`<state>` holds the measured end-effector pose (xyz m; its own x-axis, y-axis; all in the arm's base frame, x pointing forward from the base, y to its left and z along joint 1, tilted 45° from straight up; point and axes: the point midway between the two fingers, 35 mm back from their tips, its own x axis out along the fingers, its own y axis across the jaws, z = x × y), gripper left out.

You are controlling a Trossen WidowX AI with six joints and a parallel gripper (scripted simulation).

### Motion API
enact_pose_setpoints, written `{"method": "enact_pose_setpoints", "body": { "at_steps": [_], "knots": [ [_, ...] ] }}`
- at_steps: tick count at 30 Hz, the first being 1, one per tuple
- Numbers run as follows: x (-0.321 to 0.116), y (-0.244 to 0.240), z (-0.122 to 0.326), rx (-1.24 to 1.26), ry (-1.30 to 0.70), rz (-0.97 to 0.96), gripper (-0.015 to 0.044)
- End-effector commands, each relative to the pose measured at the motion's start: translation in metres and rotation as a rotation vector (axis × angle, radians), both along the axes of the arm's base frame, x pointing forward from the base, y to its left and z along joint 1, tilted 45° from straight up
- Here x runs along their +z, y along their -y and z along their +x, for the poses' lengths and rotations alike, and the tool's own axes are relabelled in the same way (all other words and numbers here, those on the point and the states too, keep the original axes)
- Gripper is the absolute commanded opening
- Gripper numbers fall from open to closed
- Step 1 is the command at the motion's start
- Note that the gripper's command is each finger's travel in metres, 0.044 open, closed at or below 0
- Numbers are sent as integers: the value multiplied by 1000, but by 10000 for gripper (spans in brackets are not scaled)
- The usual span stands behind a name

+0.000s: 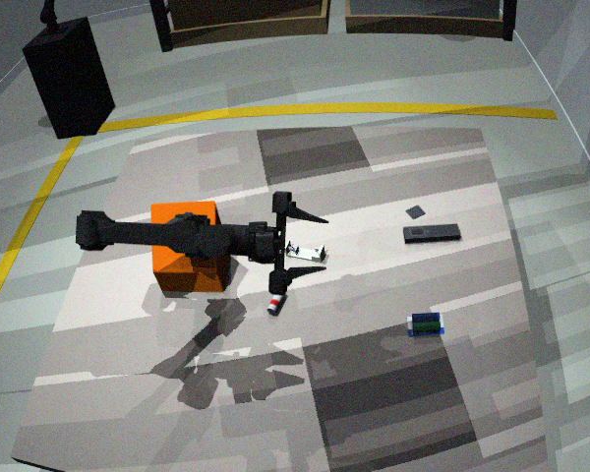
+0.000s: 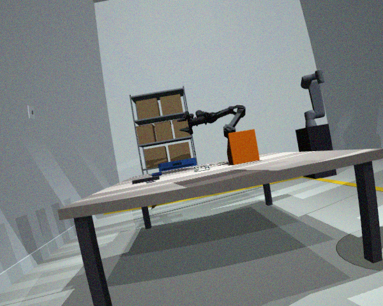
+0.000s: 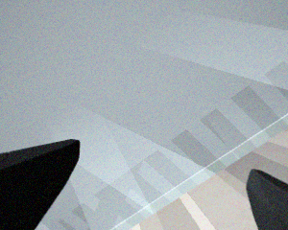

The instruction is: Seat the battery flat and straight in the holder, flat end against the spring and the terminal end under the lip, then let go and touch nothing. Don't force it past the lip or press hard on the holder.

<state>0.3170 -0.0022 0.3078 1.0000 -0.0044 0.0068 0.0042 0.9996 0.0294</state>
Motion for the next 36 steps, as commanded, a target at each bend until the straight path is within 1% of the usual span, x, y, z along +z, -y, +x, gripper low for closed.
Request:
{"method": "enact_pose_setpoints", "body": {
  "at_steps": [1, 3, 5, 6, 10, 14, 18, 22, 36],
  "knots": [
    [-4, 1, 1, -8, -16, -15, 374],
    [-37, 11, 10, -66, -146, -138, 321],
    [-89, 27, 14, -125, -366, -346, 269],
    [-105, 32, 13, -135, -438, -414, 242],
    [-169, 53, -2, -124, -763, -724, 239],
    [-219, 72, -31, -27, -1084, -1032, 239],
    [-254, 89, -66, 158, -1392, -1328, 239],
    [-274, 104, -105, 445, -1686, -1611, 239],
    [-275, 106, -108, 473, -1708, -1633, 239]
  ]
}}
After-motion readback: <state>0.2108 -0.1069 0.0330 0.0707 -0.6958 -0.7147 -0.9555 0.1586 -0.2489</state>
